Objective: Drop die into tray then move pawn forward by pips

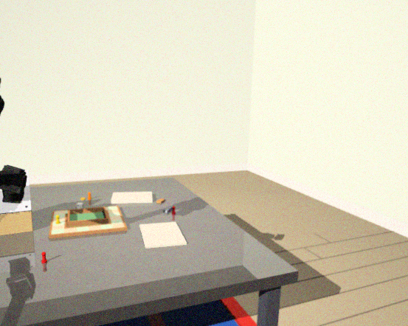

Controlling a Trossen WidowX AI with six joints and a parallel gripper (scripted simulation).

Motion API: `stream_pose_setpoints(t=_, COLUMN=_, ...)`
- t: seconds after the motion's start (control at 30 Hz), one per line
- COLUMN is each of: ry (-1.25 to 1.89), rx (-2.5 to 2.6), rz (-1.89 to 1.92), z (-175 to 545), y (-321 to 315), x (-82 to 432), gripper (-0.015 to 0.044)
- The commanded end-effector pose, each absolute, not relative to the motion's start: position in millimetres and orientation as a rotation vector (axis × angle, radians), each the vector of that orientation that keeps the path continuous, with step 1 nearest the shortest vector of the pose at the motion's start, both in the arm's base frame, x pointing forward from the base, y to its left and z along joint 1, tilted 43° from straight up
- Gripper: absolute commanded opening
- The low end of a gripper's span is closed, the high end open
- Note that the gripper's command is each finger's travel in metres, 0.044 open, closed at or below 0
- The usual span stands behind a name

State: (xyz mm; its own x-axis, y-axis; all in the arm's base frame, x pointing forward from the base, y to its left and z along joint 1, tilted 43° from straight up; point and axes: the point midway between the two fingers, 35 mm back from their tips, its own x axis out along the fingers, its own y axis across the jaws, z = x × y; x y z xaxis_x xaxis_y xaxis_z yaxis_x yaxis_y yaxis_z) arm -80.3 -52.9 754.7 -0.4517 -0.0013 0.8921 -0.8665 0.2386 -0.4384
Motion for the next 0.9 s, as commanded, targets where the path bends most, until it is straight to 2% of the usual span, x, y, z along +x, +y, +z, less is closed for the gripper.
stream_pose_setpoints(t=0.0, ry=-1.500, rx=0.784, rz=1.399, z=758.2, y=11.2, x=-59.8, gripper=0.0275)
stream_pose_setpoints(t=0.13, ry=-1.440, rx=0.695, rz=1.344, z=755.5, y=51.5, x=-43.6, gripper=0.0275)
stream_pose_setpoints(t=0.33, ry=-1.188, rx=0.657, rz=1.397, z=743.3, y=131.7, x=-6.2, gripper=0.0275)
stream_pose_setpoints(t=0.47, ry=-1.101, rx=0.579, rz=1.376, z=731.1, y=157.4, x=12.8, gripper=0.0275)
stream_pose_setpoints(t=0.87, ry=-0.553, rx=0.533, rz=1.363, z=651.4, y=299.4, x=107.2, gripper=0.0275)
